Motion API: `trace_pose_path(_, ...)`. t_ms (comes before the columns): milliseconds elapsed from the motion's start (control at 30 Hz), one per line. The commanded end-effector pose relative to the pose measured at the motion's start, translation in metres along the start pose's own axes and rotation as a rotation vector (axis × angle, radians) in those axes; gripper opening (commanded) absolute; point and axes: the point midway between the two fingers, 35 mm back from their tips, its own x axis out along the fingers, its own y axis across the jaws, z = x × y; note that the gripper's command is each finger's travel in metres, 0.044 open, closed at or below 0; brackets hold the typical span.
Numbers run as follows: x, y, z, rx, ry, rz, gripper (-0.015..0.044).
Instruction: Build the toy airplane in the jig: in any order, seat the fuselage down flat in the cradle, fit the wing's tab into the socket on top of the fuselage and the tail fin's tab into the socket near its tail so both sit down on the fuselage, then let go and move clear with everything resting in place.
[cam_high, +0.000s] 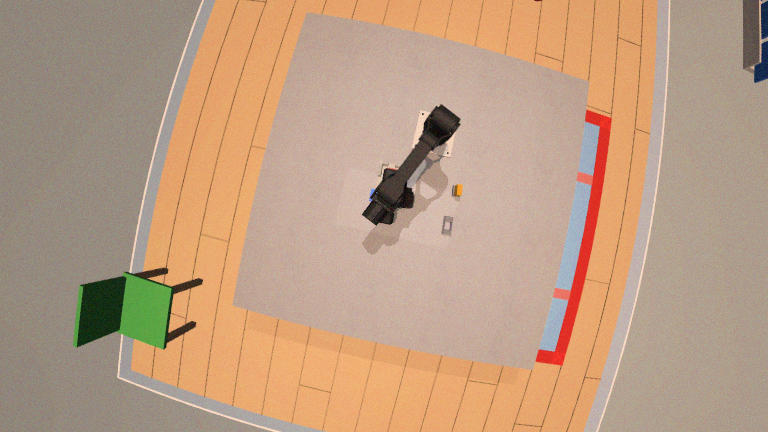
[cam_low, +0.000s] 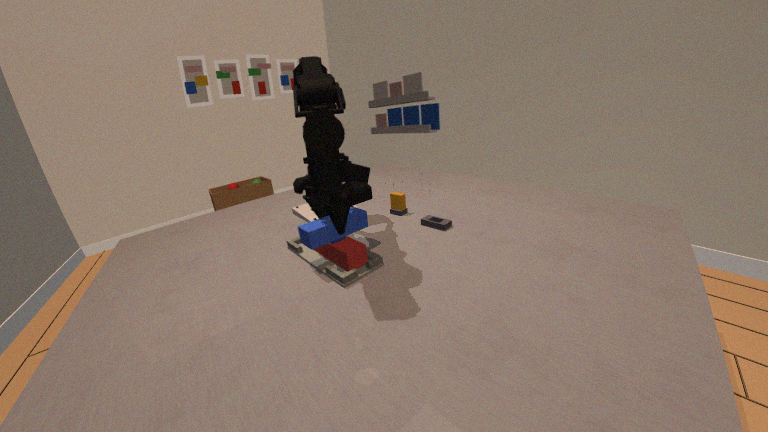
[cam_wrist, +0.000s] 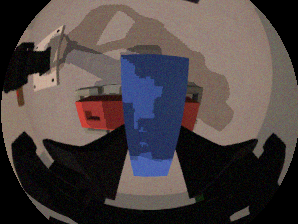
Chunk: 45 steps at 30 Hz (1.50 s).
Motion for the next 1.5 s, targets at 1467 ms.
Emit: trace_pose_path(1467,-0.083,-0.004,-0.004,1.329,-0.004,0.002,0.0440)
